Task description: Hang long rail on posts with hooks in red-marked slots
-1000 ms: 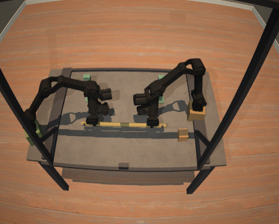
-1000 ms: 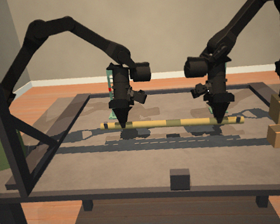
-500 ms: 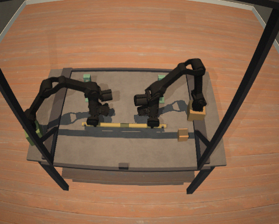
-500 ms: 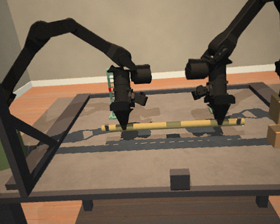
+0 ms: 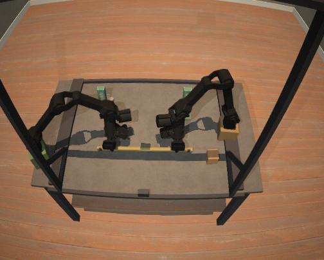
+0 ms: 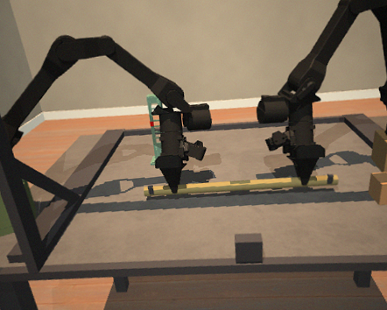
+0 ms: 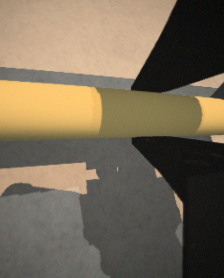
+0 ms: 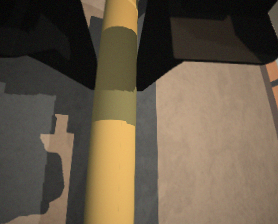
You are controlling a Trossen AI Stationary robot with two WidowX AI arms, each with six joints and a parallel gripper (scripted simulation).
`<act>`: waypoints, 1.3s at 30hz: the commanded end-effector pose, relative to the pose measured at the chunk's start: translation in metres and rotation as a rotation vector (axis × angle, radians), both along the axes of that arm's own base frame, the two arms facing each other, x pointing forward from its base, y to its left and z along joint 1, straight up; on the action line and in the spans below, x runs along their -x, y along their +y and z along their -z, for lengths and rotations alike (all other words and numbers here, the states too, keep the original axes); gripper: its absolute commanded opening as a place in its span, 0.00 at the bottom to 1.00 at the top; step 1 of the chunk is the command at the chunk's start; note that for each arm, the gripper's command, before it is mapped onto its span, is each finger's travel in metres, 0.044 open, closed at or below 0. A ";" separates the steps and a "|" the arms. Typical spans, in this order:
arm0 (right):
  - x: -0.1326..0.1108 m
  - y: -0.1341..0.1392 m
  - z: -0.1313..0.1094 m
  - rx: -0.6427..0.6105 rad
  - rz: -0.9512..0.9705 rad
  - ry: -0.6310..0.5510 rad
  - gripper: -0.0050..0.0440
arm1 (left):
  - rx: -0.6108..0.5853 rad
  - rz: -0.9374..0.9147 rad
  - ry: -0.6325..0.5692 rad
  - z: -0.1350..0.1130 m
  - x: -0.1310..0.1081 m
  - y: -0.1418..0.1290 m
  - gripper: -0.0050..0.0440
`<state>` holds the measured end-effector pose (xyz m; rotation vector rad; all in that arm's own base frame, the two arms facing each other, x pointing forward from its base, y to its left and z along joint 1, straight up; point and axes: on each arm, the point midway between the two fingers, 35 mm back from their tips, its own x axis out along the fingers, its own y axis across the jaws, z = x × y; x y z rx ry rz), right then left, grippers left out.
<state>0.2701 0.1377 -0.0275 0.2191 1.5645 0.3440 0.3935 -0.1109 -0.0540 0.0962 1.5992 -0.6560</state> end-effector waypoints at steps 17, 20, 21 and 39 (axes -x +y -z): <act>-0.005 0.001 0.015 -0.040 -0.001 -0.016 0.00 | 0.034 0.001 -0.015 0.006 -0.005 -0.001 0.00; -0.005 0.001 0.015 -0.040 -0.001 -0.016 0.00 | 0.034 0.001 -0.015 0.006 -0.005 -0.001 0.00; -0.005 0.001 0.015 -0.040 -0.001 -0.016 0.00 | 0.034 0.001 -0.015 0.006 -0.005 -0.001 0.00; -0.005 0.001 0.015 -0.040 -0.001 -0.016 0.64 | 0.034 0.001 -0.015 0.006 -0.005 -0.001 0.00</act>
